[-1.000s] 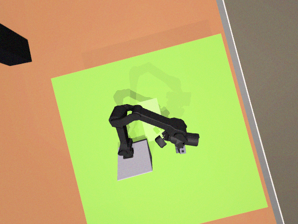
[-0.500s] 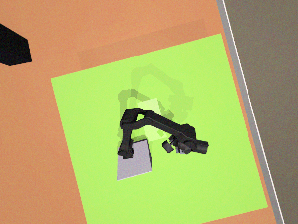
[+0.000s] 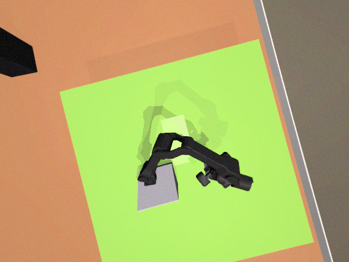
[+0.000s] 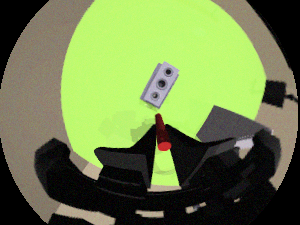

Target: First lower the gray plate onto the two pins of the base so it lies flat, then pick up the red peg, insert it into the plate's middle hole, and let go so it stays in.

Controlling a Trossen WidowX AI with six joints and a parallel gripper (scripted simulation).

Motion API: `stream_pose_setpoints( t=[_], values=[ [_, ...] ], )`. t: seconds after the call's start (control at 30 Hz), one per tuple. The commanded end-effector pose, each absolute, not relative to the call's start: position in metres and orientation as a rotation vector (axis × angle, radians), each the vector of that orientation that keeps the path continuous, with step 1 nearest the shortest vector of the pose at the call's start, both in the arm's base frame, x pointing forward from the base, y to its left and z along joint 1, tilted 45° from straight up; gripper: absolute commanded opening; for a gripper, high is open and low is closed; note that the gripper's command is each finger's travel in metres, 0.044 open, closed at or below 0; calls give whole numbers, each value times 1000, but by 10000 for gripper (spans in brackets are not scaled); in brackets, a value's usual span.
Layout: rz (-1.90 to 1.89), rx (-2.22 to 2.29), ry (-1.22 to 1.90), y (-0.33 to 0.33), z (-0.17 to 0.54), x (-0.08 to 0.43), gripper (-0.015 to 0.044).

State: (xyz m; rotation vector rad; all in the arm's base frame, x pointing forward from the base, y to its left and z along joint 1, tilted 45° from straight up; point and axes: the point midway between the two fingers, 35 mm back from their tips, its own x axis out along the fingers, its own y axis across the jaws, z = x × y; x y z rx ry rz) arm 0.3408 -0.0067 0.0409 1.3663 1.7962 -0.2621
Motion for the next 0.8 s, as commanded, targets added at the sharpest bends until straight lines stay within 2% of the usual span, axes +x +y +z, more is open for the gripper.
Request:
stream_pose_setpoints(
  t=[0.0,0.77],
  values=[
    [-263,1363,1803,-16,30,346,0],
    [-255,1366,1808,-46,-10,362,0]
  ],
)
